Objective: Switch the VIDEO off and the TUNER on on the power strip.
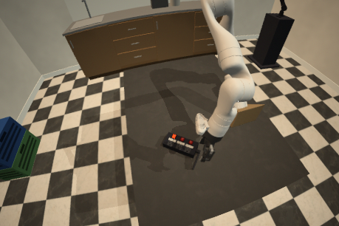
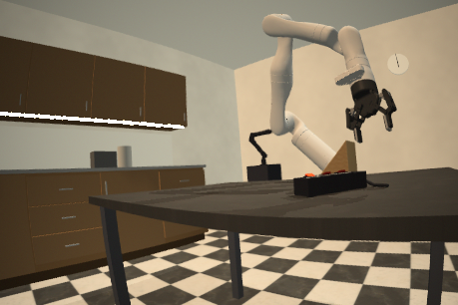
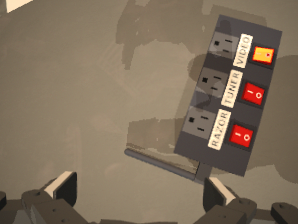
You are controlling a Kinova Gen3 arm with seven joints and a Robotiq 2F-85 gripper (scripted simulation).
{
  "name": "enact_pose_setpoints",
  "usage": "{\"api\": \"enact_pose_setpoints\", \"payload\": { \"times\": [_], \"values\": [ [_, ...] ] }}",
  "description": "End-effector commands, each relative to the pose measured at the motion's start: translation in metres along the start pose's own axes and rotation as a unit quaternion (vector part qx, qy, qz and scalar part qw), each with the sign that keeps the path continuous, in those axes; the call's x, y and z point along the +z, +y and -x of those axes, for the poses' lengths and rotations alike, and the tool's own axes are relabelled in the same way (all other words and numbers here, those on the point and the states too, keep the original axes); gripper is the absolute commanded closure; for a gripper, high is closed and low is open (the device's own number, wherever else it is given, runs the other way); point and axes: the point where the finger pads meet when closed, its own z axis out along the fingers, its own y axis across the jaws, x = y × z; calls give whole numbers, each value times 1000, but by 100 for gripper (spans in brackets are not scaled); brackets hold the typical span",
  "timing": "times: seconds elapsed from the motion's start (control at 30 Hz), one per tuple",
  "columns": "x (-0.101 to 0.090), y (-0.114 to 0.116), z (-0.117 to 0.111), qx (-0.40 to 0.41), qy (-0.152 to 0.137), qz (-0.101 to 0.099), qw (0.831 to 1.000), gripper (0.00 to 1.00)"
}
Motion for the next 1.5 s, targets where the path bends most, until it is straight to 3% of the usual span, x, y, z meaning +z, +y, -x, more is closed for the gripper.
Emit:
{"api": "enact_pose_setpoints", "payload": {
  "times": [0.0, 0.23, 0.57, 1.47],
  "values": [
    [2, 13, -14, -14, -19, 9, 1000, 0],
    [4, 33, -22, -81, -43, 23, 996, 0],
    [6, 69, -36, -192, -87, 34, 977, 0],
    [6, 80, -41, -226, -101, 35, 968, 0]
  ]
}}
